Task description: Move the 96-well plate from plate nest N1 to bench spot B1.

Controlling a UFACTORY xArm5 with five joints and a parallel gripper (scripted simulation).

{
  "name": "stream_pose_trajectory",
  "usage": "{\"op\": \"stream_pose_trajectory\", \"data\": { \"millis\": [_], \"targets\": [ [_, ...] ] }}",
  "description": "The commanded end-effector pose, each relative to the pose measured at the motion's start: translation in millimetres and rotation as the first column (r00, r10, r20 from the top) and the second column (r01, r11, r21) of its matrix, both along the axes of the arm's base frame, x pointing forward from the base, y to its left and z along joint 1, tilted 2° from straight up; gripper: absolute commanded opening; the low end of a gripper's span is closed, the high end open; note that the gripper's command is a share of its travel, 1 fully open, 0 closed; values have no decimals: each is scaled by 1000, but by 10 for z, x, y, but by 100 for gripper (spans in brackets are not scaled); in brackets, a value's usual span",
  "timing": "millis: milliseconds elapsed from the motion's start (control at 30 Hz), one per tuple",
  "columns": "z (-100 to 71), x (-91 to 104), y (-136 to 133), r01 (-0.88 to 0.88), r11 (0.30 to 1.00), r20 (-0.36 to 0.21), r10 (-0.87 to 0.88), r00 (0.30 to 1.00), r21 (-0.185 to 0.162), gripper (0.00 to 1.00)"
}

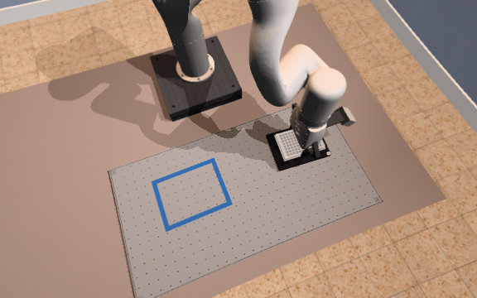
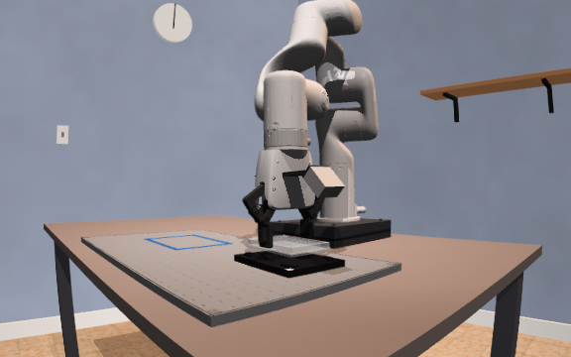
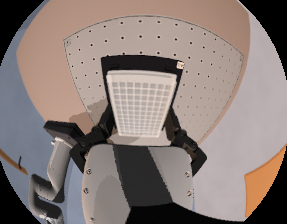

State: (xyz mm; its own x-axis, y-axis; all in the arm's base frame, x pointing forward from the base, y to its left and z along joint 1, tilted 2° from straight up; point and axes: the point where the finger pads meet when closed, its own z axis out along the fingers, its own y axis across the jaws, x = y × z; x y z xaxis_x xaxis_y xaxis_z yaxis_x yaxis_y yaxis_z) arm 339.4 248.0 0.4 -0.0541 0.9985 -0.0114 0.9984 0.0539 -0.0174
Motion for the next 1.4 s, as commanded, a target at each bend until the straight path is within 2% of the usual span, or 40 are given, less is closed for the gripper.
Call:
{"op": "stream_pose_trajectory", "data": {
  "millis": [0,467,1367],
  "targets": [
    [21,1,1,0,1000,0,0,1000,0,0],
    [61,2,2,0,1000,0,0,1000,0,0],
    [479,7,11,0,1000,0,0,1000,0,0]
  ]
}}
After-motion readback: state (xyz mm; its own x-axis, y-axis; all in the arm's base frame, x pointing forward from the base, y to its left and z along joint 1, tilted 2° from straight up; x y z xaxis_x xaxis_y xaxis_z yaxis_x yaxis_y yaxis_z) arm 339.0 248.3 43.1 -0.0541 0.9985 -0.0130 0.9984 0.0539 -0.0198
